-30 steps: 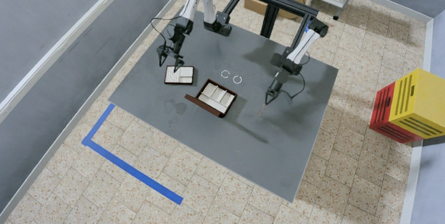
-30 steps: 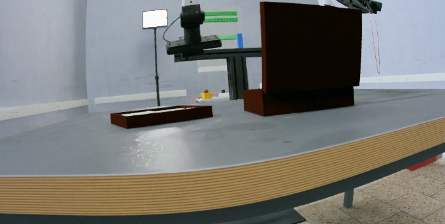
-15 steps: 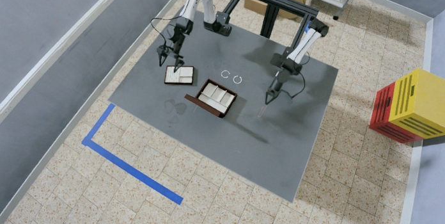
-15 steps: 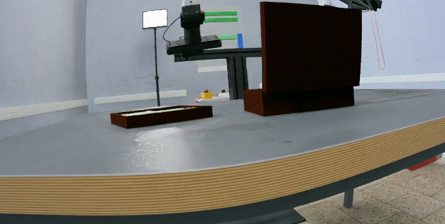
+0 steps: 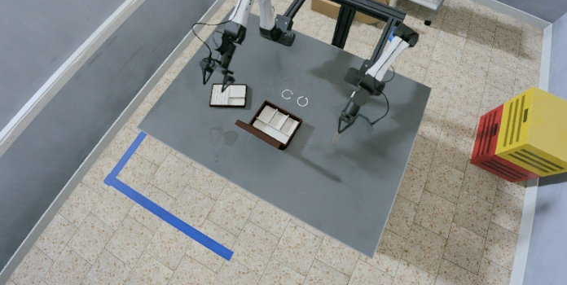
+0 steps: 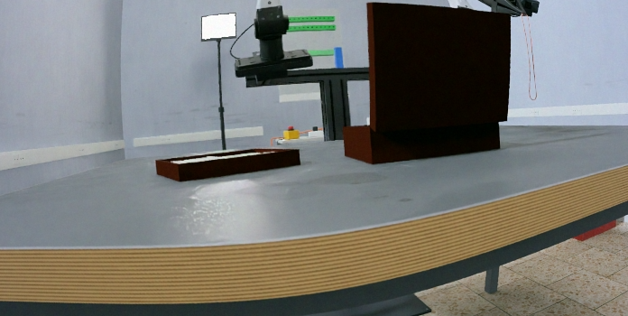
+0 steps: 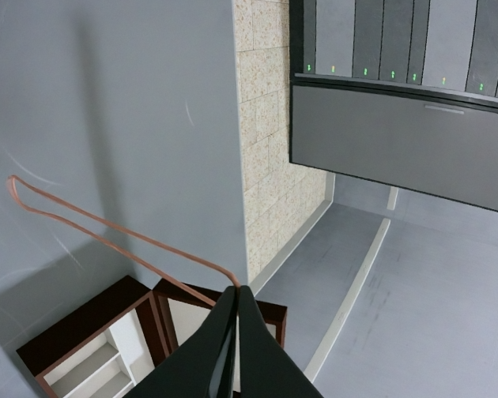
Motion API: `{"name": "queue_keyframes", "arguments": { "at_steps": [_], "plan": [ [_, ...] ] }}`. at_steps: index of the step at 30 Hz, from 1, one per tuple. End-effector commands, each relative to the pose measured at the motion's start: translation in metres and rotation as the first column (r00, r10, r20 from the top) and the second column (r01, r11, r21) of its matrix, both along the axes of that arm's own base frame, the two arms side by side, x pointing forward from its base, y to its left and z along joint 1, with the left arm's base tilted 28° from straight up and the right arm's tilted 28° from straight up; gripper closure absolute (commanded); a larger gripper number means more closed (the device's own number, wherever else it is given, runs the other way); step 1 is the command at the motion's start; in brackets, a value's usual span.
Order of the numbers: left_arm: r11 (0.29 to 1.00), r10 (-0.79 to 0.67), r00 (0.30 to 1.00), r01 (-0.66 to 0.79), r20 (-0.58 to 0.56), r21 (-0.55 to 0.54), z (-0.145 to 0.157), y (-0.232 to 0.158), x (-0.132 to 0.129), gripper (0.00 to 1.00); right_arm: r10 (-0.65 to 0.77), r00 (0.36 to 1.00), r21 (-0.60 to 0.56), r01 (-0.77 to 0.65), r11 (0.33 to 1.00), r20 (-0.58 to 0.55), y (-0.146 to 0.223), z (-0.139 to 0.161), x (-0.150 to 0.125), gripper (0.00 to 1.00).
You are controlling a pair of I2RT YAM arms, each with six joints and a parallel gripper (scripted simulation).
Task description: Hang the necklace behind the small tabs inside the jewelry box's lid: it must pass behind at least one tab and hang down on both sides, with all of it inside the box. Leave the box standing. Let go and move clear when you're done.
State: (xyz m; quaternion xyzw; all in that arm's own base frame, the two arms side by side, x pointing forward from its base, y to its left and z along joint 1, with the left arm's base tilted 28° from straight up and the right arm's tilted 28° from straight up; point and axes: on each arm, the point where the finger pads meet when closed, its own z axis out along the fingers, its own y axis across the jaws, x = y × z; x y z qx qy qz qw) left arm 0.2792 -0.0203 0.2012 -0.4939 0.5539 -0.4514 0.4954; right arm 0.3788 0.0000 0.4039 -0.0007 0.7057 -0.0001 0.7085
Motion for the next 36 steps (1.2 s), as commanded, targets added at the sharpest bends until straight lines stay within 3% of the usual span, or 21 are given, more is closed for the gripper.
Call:
{"name": "queue_keyframes", "arguments": {
  "at_steps": [1, 36],
  "plan": [
    [1.0, -0.003, 0.998, 0.005, 0.059, -0.018, 0.028, -0.005, 0.003, 0.97, 0.008, 0.999, 0.004, -0.008, 1.0, 0.053, 0.004, 0.021, -0.008, 0.0],
    [0.991, -0.135, 0.99, 0.135, -0.048, -0.002, 0.032, -0.095, 0.034, 0.97, 0.008, 0.999, 0.004, -0.008, 1.0, 0.053, 0.004, 0.021, -0.008, 0.0]
  ]
}}
